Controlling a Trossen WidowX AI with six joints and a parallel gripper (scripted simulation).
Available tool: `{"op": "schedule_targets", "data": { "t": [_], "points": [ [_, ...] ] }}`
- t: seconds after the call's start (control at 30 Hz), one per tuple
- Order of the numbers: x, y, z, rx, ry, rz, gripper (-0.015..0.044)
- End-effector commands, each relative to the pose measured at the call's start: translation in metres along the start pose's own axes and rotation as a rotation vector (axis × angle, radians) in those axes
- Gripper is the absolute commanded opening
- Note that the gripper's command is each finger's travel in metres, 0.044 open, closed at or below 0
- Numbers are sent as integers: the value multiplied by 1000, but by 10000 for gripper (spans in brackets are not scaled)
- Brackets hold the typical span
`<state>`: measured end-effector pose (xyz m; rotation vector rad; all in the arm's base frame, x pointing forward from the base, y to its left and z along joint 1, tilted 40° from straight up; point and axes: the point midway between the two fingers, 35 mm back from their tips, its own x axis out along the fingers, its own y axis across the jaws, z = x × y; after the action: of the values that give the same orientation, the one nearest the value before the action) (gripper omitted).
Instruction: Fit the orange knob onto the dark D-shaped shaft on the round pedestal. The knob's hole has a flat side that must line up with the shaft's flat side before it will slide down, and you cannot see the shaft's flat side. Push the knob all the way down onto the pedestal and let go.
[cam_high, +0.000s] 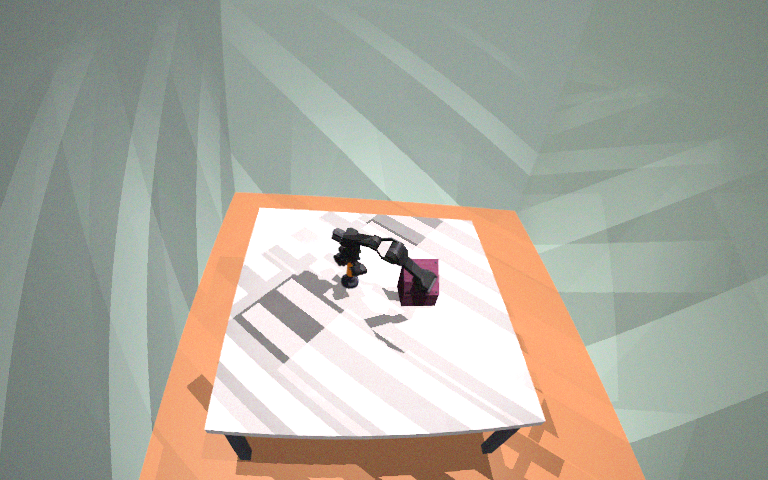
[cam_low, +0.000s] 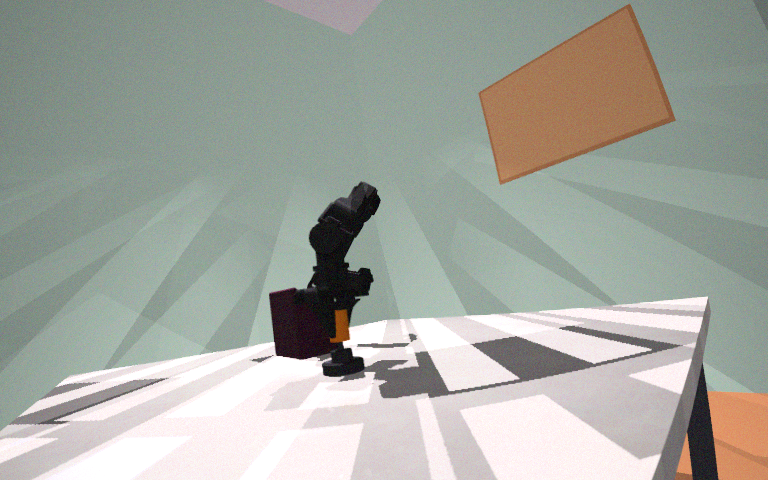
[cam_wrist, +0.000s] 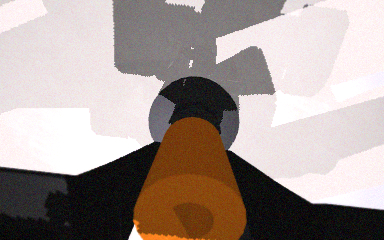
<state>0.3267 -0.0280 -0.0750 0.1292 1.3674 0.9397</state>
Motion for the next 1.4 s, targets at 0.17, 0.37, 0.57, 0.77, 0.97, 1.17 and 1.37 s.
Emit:
{"op": "schedule_targets", "data": {
  "t": [0.17, 0.37, 0.57, 0.77, 0.97, 1.17, 1.37],
  "points": [
    [1, 0, 0, 3, -6, 0, 0],
    [-2, -1, -2, 3, -6, -1, 0],
    [-4, -2, -2, -53, -6, -1, 0],
    [-4, -4, -2, -206, -6, -1, 0],
    [-3, -3, -1, -206, -6, -1, 0],
    [-1, -2, -1, -206, -6, -1, 0],
    [0, -1, -1, -206, -6, -1, 0]
  ]
}}
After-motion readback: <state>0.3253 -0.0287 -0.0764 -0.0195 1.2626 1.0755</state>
